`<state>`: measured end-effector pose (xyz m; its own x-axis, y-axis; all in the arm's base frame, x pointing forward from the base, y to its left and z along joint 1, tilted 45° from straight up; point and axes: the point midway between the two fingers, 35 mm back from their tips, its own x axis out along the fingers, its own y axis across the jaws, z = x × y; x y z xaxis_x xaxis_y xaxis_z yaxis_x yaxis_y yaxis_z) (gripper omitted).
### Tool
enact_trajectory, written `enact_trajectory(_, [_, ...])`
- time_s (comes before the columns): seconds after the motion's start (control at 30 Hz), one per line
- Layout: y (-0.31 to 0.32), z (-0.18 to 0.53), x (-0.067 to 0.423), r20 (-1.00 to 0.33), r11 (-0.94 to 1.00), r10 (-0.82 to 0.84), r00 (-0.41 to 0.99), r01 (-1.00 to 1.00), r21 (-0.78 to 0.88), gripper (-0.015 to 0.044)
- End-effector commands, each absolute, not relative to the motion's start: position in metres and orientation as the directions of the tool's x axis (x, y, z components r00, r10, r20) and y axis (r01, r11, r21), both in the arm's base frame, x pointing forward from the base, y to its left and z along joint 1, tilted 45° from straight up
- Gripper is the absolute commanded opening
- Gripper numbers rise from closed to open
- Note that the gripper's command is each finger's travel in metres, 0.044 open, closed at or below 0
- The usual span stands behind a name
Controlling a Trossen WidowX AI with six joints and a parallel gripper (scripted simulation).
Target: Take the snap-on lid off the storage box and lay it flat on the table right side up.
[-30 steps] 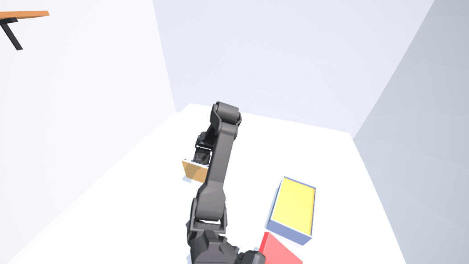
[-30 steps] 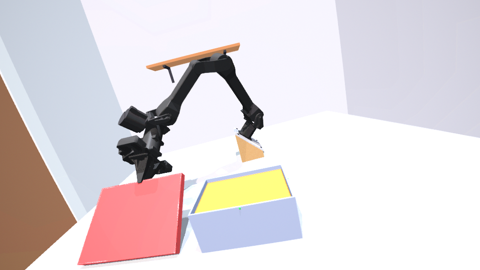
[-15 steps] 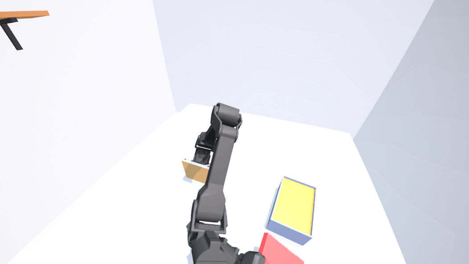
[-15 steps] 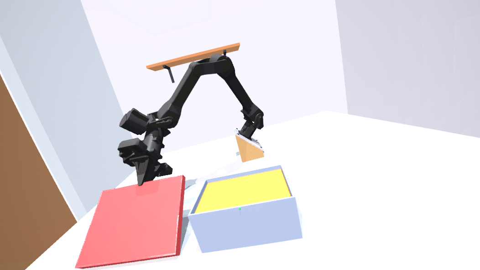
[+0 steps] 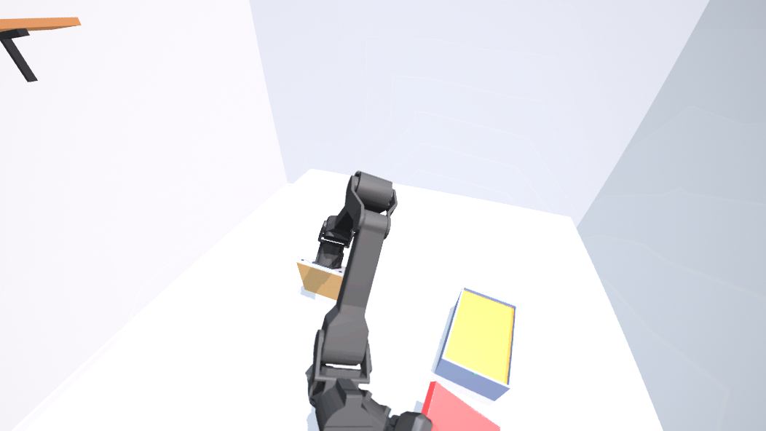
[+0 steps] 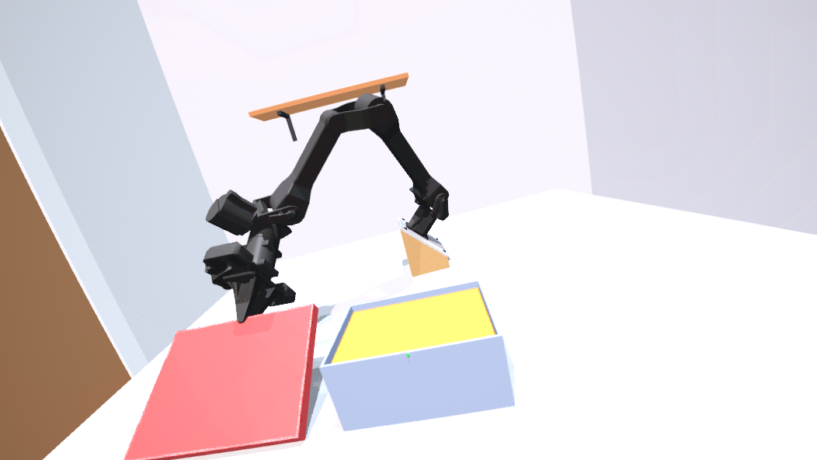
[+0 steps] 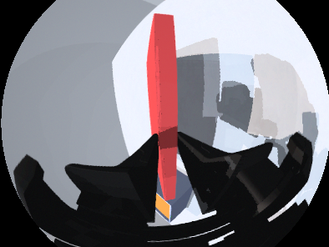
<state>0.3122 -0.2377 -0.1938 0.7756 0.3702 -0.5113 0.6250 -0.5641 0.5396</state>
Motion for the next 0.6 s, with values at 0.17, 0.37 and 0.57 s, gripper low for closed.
enact_trajectory(0.17, [-0.2202,-0.2059,0.3103,-0.517,-0.567,0.393,0.760,0.643,0.514,0.0000])
enact_trajectory(0.37, [-0.2168,-0.2094,0.3103,-0.517,-0.568,0.394,0.760,0.643,0.514,0.0000])
enact_trajectory(0.57, [-0.2134,-0.2129,0.3103,-0.517,-0.568,0.394,0.760,0.643,0.514,0.0000])
